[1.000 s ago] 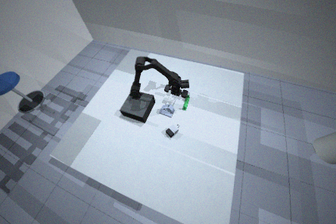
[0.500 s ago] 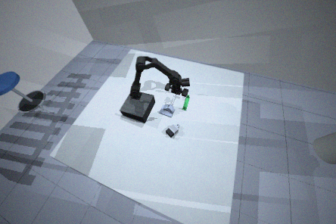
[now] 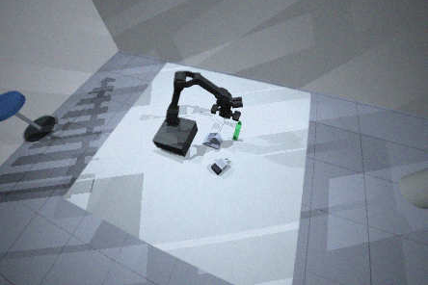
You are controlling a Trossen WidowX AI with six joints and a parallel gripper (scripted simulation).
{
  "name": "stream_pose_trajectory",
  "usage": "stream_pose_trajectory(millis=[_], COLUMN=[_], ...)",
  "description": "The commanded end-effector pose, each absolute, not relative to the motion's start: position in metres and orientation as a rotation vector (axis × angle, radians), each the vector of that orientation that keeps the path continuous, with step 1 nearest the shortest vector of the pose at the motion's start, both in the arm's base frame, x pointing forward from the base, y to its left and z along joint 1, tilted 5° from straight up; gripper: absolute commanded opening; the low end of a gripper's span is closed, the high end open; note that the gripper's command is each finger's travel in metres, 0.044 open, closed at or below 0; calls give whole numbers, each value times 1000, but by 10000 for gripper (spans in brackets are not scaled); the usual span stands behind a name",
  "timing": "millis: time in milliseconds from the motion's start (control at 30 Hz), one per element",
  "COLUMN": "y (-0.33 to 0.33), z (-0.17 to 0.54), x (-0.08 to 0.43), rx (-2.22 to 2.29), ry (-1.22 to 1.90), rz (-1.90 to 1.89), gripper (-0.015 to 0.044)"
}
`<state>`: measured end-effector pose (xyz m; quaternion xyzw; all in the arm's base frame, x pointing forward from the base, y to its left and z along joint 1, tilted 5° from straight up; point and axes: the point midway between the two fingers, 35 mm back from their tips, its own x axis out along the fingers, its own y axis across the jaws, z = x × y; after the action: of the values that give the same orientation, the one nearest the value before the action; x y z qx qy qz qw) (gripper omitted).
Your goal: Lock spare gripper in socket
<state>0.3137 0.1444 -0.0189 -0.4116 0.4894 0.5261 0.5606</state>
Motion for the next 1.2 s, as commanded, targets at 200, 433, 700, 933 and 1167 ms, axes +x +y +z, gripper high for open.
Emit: stream_pose_trajectory(millis=[200,433,700,933,1167], y=[153,153,153,152,159], z=[-16,-8,6,3,5], x=[316,316,315,314,327], rx=[-972,-971,-968,-968,-975], ry=[1161,1158,1163,1165,1159], rz=[1234,1240,1244,1244,1252], gripper=[0,0,0,0,0])
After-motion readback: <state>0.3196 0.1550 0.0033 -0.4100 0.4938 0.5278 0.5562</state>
